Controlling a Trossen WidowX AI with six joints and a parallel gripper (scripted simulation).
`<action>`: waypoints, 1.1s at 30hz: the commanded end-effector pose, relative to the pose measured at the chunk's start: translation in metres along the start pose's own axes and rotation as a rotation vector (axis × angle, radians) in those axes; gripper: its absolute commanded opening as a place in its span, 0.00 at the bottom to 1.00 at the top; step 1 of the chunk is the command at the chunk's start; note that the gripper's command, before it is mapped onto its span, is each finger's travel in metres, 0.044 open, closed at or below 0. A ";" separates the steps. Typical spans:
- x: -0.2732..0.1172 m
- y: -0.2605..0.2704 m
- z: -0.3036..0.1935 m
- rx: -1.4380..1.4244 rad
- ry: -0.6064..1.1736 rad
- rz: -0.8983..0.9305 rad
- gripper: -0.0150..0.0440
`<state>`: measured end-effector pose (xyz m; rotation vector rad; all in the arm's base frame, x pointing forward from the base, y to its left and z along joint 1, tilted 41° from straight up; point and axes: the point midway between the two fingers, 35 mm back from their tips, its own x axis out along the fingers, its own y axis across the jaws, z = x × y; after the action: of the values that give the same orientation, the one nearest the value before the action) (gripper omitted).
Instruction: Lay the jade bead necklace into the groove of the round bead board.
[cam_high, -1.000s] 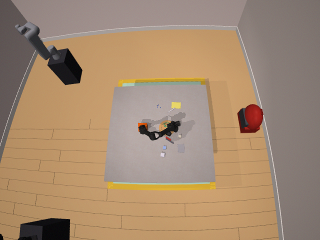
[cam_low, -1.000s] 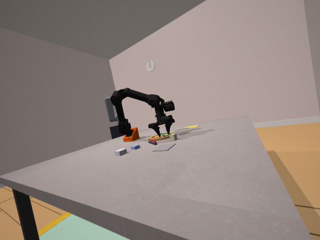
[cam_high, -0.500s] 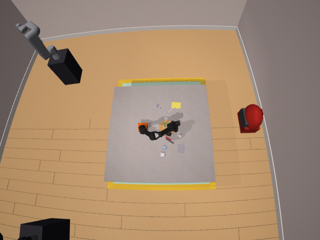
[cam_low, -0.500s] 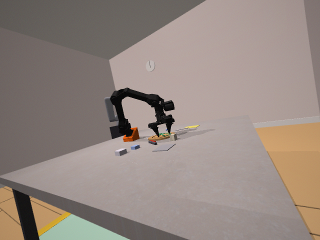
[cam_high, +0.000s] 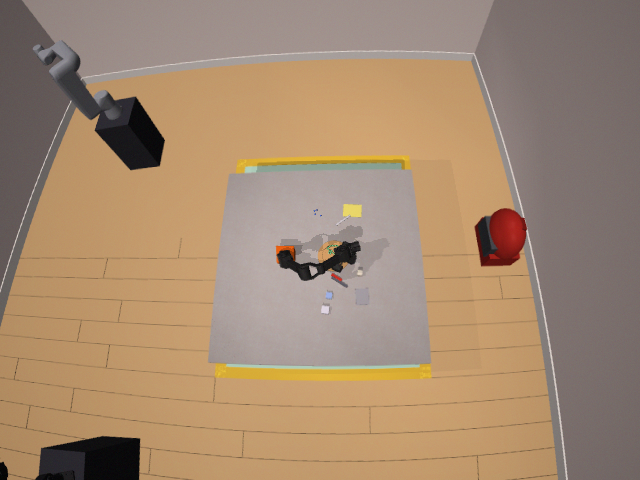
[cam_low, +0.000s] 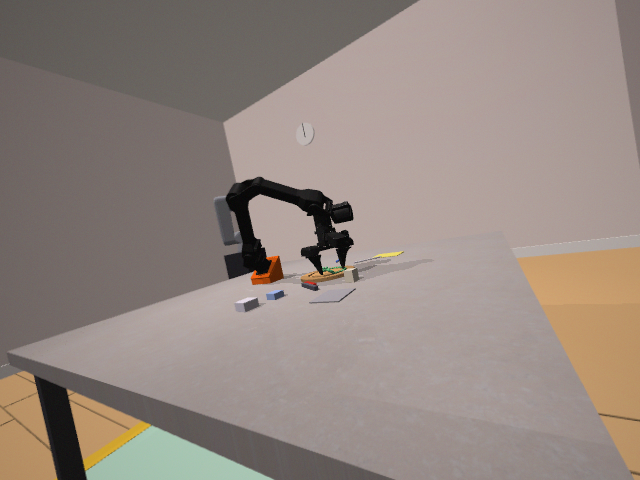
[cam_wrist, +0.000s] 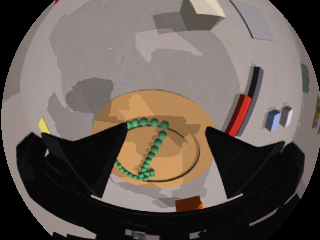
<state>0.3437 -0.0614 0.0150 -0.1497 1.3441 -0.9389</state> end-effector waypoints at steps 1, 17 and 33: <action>-0.002 0.000 0.000 0.014 -0.002 0.000 0.96; -0.022 0.005 -0.011 0.278 -0.001 0.001 0.46; -0.008 0.006 -0.010 0.280 -0.003 0.003 0.46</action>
<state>0.3416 -0.0451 0.0199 0.0778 1.1893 -1.1134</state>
